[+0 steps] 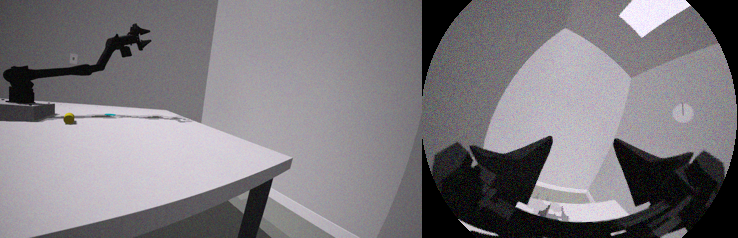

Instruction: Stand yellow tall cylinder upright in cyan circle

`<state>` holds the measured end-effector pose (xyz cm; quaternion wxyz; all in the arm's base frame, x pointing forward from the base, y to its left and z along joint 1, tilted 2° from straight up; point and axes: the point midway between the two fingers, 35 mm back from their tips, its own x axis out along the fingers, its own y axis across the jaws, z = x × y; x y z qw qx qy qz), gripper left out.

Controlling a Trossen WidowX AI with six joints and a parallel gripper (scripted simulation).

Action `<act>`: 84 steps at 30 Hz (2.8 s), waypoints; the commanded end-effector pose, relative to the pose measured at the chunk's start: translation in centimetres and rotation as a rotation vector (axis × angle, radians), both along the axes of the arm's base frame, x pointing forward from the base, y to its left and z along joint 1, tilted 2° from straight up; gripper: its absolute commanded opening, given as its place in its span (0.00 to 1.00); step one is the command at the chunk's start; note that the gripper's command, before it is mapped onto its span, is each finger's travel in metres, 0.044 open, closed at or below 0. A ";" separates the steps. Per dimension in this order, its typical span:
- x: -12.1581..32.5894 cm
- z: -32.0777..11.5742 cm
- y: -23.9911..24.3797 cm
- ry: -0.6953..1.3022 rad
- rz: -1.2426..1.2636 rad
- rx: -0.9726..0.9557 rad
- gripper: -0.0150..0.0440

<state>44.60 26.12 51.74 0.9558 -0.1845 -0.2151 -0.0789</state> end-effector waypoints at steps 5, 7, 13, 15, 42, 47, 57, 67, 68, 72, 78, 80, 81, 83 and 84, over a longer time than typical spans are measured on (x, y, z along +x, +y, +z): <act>-1.2 1.4 -0.6 -0.059 0.002 0.015 0.78; -2.1 2.3 -0.9 -0.095 0.006 0.024 0.78; -6.4 5.8 -0.8 -0.196 0.050 0.061 0.78; -7.8 6.9 -0.8 -0.228 0.065 0.075 0.78; -26.4 17.4 -8.5 -0.620 0.177 0.343 0.78; -29.3 18.4 -11.1 -0.678 0.181 0.409 0.78; -34.0 19.3 -17.2 -0.775 0.173 0.554 0.78; -37.2 18.9 -23.8 -0.841 0.143 0.714 0.78; -37.4 18.8 -24.5 -0.846 0.139 0.731 0.78; -38.2 18.2 -27.3 -0.862 0.121 0.798 0.78; -38.9 17.0 -31.4 -0.874 0.088 0.903 0.78; -39.1 16.5 -32.7 -0.875 0.076 0.938 0.78; -39.1 16.2 -33.4 -0.875 0.069 0.956 0.78; -39.1 15.6 -34.7 -0.873 0.056 0.991 0.78; -39.1 15.3 -35.4 -0.872 0.049 1.009 0.78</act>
